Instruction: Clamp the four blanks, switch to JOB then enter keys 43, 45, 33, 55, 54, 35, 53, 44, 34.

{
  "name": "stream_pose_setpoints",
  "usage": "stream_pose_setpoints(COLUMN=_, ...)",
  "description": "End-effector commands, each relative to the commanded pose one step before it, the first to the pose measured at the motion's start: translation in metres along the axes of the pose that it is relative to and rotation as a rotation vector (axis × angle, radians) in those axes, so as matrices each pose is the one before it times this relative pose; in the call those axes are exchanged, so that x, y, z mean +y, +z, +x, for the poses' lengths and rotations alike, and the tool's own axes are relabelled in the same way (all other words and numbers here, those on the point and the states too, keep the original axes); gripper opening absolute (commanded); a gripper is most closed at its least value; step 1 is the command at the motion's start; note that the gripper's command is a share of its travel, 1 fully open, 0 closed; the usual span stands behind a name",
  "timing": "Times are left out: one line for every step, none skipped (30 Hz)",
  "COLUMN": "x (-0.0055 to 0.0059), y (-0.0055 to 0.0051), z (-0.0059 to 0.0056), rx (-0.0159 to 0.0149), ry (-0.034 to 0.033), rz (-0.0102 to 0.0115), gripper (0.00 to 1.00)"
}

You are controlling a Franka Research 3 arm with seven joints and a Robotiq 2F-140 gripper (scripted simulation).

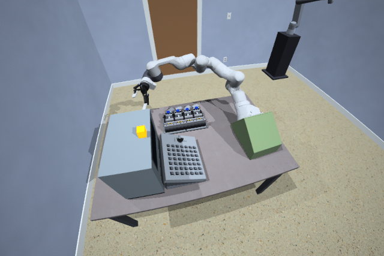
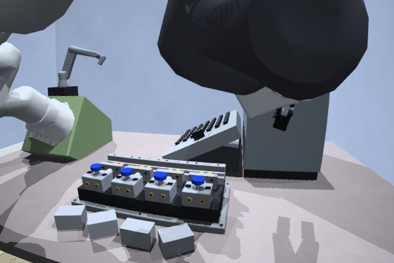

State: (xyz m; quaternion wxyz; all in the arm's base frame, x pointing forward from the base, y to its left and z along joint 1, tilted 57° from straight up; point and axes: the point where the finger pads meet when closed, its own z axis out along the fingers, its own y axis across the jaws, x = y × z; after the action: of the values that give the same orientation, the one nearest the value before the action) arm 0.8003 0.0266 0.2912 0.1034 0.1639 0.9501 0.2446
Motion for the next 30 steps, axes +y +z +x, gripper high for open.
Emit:
stream_pose_setpoints(x=0.00016, y=-0.00001, z=0.00003, rx=-0.00003, ry=-0.00027, rz=0.00002, gripper=1.0)
stream_pose_setpoints(x=0.0, y=0.0, z=0.0, rx=0.0, ry=0.0, rz=0.0, gripper=1.0)
stream_pose_setpoints(x=0.0, y=0.0, z=0.0, rx=0.0, ry=0.0, rz=0.0, gripper=1.0)
stream_pose_setpoints(x=0.0, y=0.0, z=0.0, rx=0.0, ry=0.0, rz=0.0, gripper=1.0)
stream_pose_setpoints(x=0.0, y=0.0, z=0.0, rx=0.0, ry=0.0, rz=0.0, gripper=1.0)
stream_pose_setpoints(x=0.0, y=0.0, z=0.0, rx=0.0, ry=0.0, rz=0.0, gripper=1.0)
stream_pose_setpoints(x=0.0, y=0.0, z=0.0, rx=0.0, ry=0.0, rz=0.0, gripper=1.0)
stream_pose_setpoints(x=0.0, y=0.0, z=0.0, rx=0.0, ry=0.0, rz=0.0, gripper=1.0)
stream_pose_setpoints(x=0.0, y=0.0, z=0.0, rx=0.0, ry=0.0, rz=0.0, gripper=1.0)
stream_pose_setpoints(x=0.0, y=0.0, z=0.0, rx=0.0, ry=0.0, rz=0.0, gripper=1.0)
stream_pose_setpoints(x=0.0, y=0.0, z=0.0, rx=0.0, ry=0.0, rz=0.0, gripper=1.0)
stream_pose_setpoints(x=0.0, y=0.0, z=0.0, rx=0.0, ry=0.0, rz=0.0, gripper=1.0)
stream_pose_setpoints(x=0.0, y=0.0, z=0.0, rx=0.0, ry=0.0, rz=0.0, gripper=1.0)
stream_pose_setpoints(x=0.0, y=0.0, z=0.0, rx=0.0, ry=0.0, rz=0.0, gripper=1.0)
stream_pose_setpoints(x=0.0, y=0.0, z=0.0, rx=0.0, ry=0.0, rz=0.0, gripper=1.0)
stream_pose_setpoints(x=0.0, y=0.0, z=0.0, rx=0.0, ry=0.0, rz=0.0, gripper=1.0)
stream_pose_setpoints(x=0.0, y=0.0, z=0.0, rx=0.0, ry=0.0, rz=0.0, gripper=1.0)
stream_pose_setpoints(x=0.00085, y=-0.0001, z=0.00022, rx=0.0, ry=0.0, rz=0.0, gripper=1.0)
stream_pose_setpoints(x=0.00526, y=-0.00059, z=0.00137, rx=0.0, ry=0.0, rz=-0.00001, gripper=1.0)
stream_pose_setpoints(x=0.01242, y=-0.00139, z=0.0032, rx=0.0, ry=0.0, rz=0.0, gripper=1.0)
stream_pose_setpoints(x=0.02084, y=-0.00233, z=0.00537, rx=0.0, ry=0.0, rz=0.0, gripper=1.0)
stream_pose_setpoints(x=0.02941, y=-0.00328, z=0.00755, rx=0.00001, ry=-0.00001, rz=0.00001, gripper=1.0)
stream_pose_setpoints(x=0.0107, y=-0.00095, z=0.00293, rx=0.0, ry=0.0, rz=0.0, gripper=1.0)
stream_pose_setpoints(x=0.01233, y=-0.00112, z=0.00325, rx=0.0, ry=0.0, rz=0.0, gripper=1.0)
stream_pose_setpoints(x=0.01559, y=-0.00158, z=0.00396, rx=0.0, ry=0.0, rz=0.0, gripper=1.0)
stream_pose_setpoints(x=0.01756, y=-0.00193, z=0.0044, rx=0.0, ry=0.0, rz=0.0, gripper=1.0)
stream_pose_setpoints(x=0.01874, y=-0.0022, z=0.00469, rx=0.0, ry=0.0, rz=0.0, gripper=1.0)
stream_pose_setpoints(x=0.0195, y=-0.00239, z=0.00493, rx=0.0, ry=0.0, rz=0.0, gripper=1.0)
stream_pose_setpoints(x=0.02, y=-0.00249, z=0.00518, rx=0.0, ry=0.0, rz=0.0, gripper=1.0)
stream_pose_setpoints(x=0.01394, y=-0.00169, z=0.00371, rx=0.0, ry=0.0, rz=0.0, gripper=1.0)
